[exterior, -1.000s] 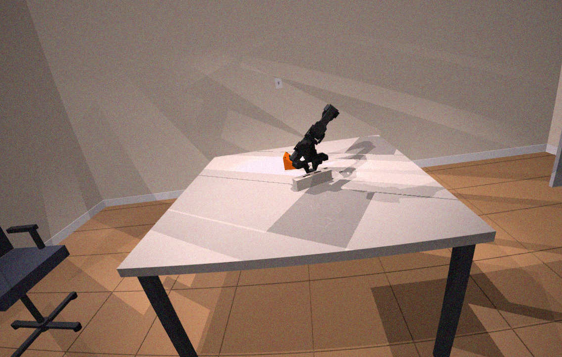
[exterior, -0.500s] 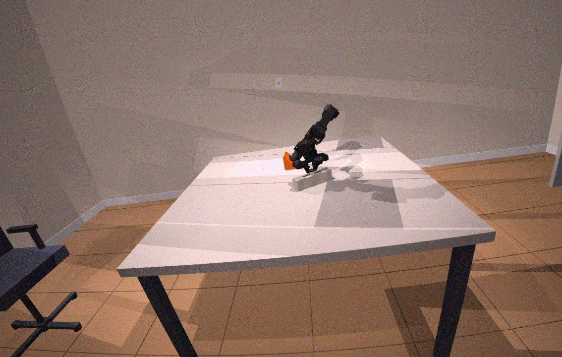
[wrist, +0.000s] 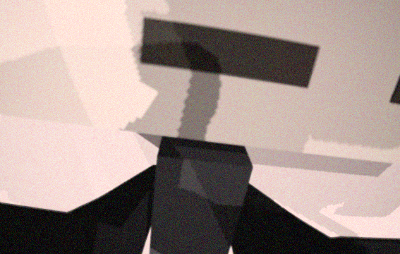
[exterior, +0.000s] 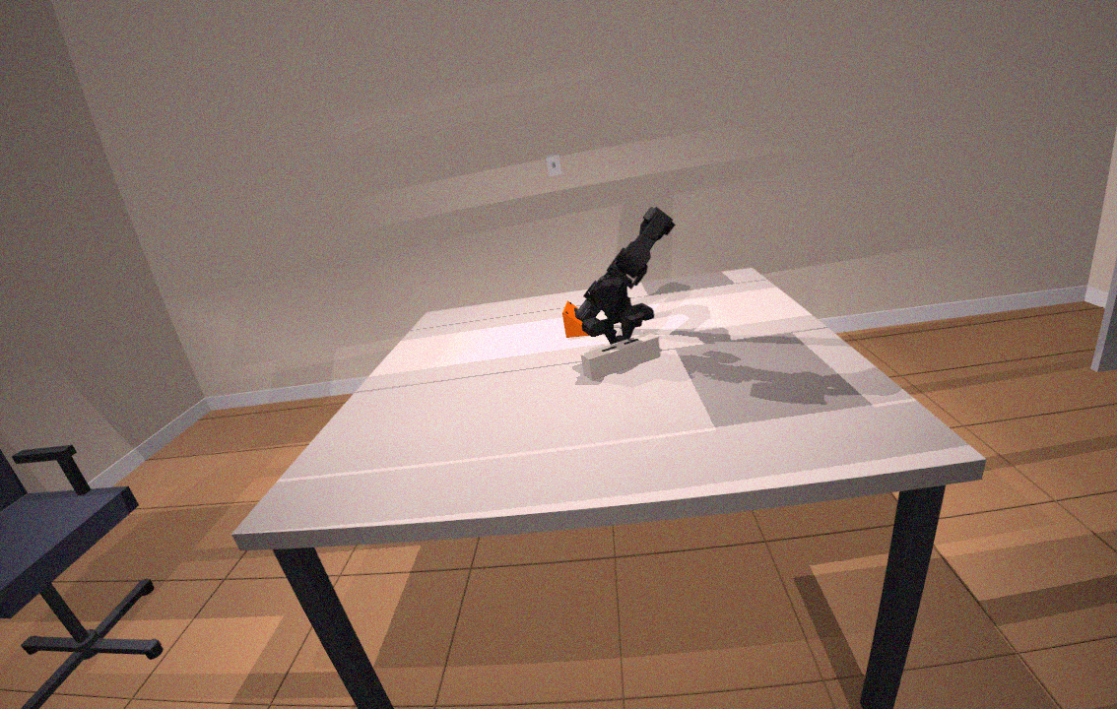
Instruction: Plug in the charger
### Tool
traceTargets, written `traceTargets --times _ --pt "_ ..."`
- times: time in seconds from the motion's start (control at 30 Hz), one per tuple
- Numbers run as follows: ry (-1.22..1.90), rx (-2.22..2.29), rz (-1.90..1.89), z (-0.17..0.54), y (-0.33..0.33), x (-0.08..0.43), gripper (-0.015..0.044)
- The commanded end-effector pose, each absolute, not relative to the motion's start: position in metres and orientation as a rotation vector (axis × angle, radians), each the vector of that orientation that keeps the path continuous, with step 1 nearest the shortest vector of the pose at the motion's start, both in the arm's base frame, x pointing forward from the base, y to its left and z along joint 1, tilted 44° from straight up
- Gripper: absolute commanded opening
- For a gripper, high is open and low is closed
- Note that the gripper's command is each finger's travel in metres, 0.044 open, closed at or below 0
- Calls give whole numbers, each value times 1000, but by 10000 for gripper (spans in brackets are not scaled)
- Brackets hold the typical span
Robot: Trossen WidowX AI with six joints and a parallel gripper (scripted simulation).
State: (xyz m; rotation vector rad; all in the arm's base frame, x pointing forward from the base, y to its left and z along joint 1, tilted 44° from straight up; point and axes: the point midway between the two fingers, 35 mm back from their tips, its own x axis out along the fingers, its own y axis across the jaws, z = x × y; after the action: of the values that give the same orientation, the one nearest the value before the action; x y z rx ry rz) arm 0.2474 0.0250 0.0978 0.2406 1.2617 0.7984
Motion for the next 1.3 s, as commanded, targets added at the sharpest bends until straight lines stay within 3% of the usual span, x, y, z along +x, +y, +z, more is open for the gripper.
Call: traceTargets --times 0.0,1.27 --pt "1258 243 797 99 25 250 0" --pt "1257 243 797 104 28 261 0"
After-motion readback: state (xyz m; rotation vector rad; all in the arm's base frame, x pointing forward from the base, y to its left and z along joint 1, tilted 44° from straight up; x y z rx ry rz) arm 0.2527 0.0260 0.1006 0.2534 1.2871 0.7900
